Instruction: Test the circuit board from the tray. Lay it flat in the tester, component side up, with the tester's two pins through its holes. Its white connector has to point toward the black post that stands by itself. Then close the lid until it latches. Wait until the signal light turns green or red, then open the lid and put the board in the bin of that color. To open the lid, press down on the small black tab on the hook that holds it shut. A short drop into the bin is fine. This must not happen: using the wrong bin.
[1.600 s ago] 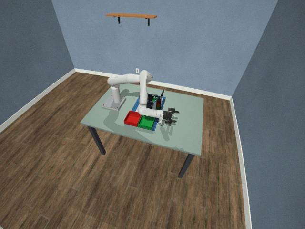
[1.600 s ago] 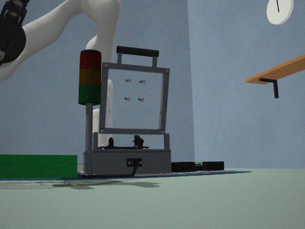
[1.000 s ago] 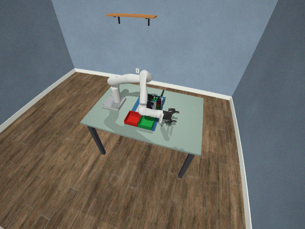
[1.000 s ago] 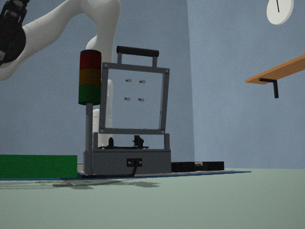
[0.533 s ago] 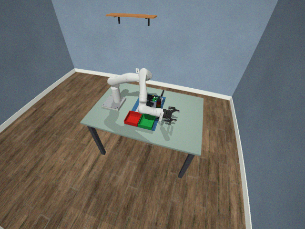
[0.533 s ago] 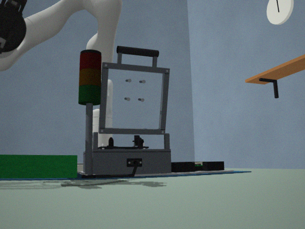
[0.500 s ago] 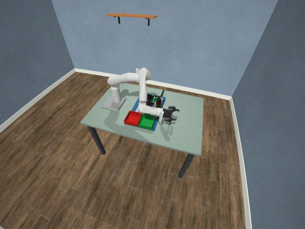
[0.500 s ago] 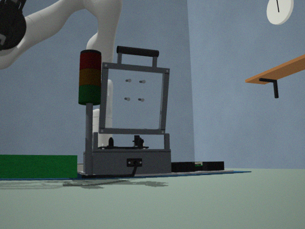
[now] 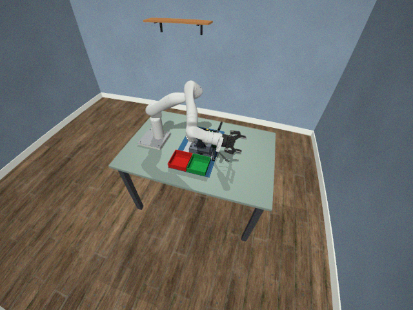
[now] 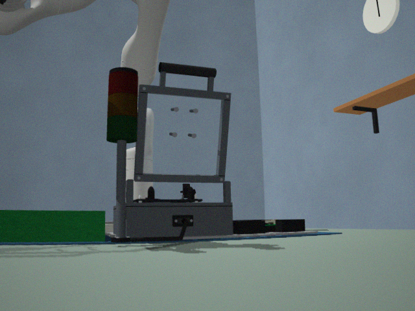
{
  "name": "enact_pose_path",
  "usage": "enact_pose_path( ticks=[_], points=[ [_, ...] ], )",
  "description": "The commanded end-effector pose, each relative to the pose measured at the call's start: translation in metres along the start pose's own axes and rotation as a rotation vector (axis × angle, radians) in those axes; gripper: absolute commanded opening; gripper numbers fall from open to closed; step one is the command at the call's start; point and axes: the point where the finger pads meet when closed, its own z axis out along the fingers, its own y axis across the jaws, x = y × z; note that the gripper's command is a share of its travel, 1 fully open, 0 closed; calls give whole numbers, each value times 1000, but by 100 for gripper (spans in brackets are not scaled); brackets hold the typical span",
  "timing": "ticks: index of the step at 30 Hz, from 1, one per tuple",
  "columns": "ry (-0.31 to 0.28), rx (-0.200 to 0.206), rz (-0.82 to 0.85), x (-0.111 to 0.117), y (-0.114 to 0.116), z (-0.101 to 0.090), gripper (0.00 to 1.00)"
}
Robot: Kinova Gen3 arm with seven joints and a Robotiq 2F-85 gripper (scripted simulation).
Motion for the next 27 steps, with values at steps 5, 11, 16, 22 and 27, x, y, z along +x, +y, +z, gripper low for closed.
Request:
enact_pose_path(
  ticks=[5,11,16,22,27],
  points=[
    [1,35,-21,11,-67,-9,100],
    [1,35,-21,22,-111,-18,100],
    [1,35,-21,28,-138,-24,100],
    [1,35,-21,32,-153,-27,100],
    [1,35,-21,34,-163,-29,100]
  ],
)
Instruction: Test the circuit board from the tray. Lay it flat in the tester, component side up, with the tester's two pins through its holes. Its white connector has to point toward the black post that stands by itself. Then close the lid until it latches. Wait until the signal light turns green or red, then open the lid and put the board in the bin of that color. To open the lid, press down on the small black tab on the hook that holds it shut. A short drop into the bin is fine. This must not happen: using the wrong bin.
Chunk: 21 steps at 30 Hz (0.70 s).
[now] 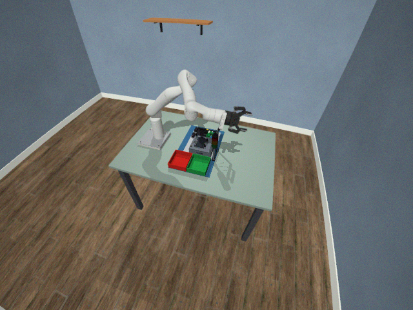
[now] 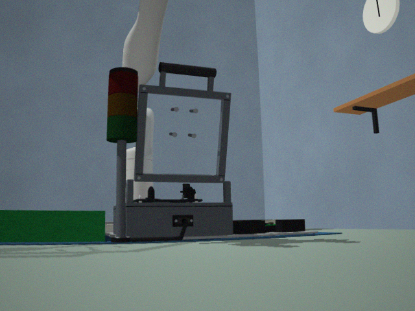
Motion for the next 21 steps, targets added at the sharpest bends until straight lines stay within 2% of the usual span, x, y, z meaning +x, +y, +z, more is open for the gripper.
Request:
enact_pose_path(
  ticks=[1,14,21],
  points=[
    [1,8,-6,2,-9,-2,100],
    [-3,5,-5,0,-11,-2,100],
    [-40,-21,15,-20,-8,6,100]
  ],
)
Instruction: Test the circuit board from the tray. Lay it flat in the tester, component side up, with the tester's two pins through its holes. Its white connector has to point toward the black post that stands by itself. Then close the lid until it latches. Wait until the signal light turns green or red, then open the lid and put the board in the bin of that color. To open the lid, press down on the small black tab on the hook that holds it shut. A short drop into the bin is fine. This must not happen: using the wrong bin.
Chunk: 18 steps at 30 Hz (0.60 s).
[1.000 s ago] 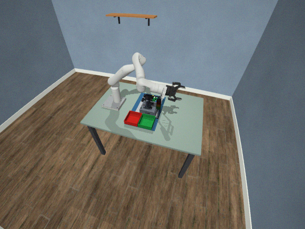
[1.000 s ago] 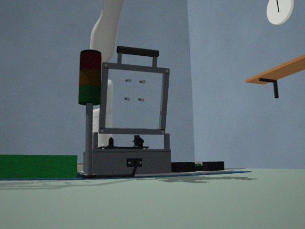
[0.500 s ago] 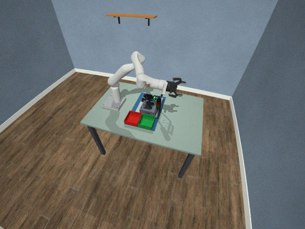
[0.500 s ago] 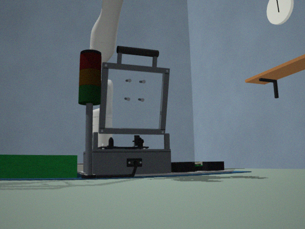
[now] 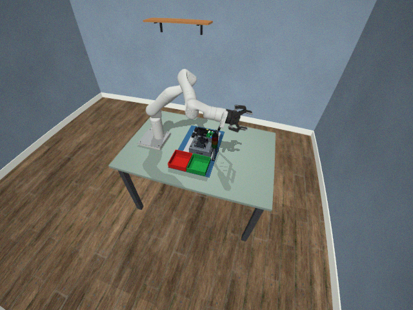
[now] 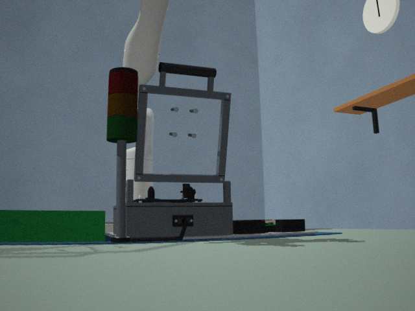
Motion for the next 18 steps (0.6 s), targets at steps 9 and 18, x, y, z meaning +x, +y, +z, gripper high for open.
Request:
enact_pose_path(
  ticks=[9,18],
  points=[
    [-108,-77,52,-61,6,22,100],
    [-273,-278,156,-171,28,41,100]
  ],
)
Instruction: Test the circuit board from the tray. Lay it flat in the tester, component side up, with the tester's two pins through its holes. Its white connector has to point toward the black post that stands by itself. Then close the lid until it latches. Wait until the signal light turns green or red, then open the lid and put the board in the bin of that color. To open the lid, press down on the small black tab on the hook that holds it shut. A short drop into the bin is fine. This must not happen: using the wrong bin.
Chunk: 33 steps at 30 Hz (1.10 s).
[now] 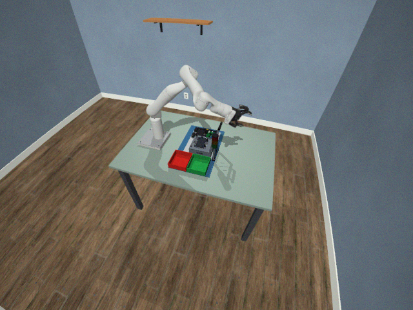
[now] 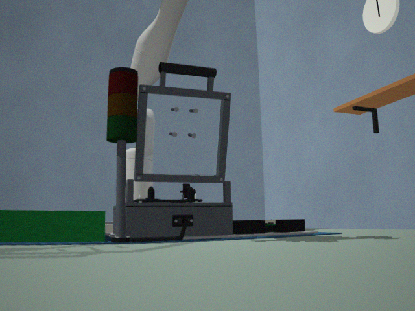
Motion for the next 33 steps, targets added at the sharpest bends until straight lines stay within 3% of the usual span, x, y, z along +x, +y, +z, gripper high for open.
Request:
enact_pose_path(
  ticks=[1,3,5,11,12,14,15,16,27,28,33],
  points=[
    [-71,-53,9,-53,-3,22,100],
    [-103,-117,38,-80,7,30,100],
    [-103,-117,38,-80,7,30,100],
    [-165,-332,127,-160,42,41,100],
    [-165,-332,127,-160,42,41,100],
    [-172,-408,157,-186,54,40,100],
    [-172,-408,157,-186,54,40,100],
    [-173,-447,171,-198,60,39,100],
    [-173,-447,171,-198,60,39,100],
    [-171,-485,185,-210,66,37,100],
    [-171,-485,185,-210,66,37,100]
  ],
)
